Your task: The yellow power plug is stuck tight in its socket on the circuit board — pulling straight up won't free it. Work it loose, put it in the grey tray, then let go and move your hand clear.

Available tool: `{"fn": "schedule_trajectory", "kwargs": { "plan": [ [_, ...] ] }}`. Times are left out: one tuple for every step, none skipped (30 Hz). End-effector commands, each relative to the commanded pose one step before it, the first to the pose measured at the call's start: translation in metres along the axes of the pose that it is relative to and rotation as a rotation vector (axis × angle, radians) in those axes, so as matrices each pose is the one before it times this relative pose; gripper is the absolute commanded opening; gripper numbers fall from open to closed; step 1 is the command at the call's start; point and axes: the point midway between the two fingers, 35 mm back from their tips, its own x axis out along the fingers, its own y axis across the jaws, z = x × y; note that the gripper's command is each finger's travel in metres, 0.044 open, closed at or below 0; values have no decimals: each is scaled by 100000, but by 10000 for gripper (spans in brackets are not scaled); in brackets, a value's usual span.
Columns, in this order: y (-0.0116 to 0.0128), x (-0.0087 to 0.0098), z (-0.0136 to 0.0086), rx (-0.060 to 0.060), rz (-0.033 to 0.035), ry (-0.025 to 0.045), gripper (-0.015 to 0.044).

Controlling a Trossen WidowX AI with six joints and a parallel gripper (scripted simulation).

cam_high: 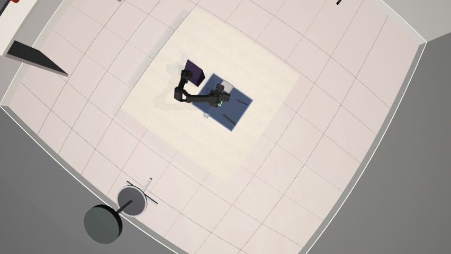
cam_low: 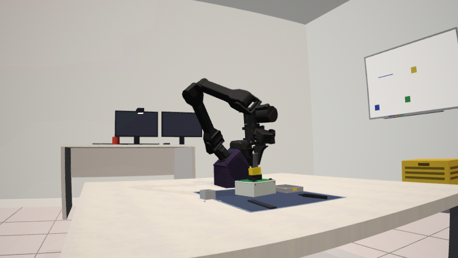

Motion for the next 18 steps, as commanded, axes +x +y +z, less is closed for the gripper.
{"fn": "schedule_trajectory", "kwargs": {
  "plan": [
    [-1, -1496, 18, -466, 1060, -2471, 0],
    [176, 1, 1, -5, -2017, -14, 0],
    [213, 2, 1, -6, -2436, -15, 0],
    [240, 3, 0, -7, -2745, -15, 0],
    [256, 3, 0, -8, -2925, -12, 0],
    [260, 4, 0, -7, -2967, -8, 0],
    [251, 4, -1, -6, -2867, -2, 0],
    [231, 4, -1, -5, -2633, 4, 0],
    [200, 3, -1, -3, -2278, 8, 0],
    [160, 2, -1, -1, -1820, 10, 0],
    [105, -70, -1, -1, -1282, 8, 0],
    [61, 0, -1, 0, -693, 10, 0],
    [0, 0, 0, 0, 0, 0, 0],
    [-40, 0, 0, 1, 470, 3, 0],
    [-100, 0, 1, 0, 1145, -6, 0],
    [-148, 0, 1, 1, 1696, -9, 0],
    [-190, 1, 1, 2, 2175, -10, 0],
    [-224, 2, 1, 3, 2557, -8, 0]
  ]
}}
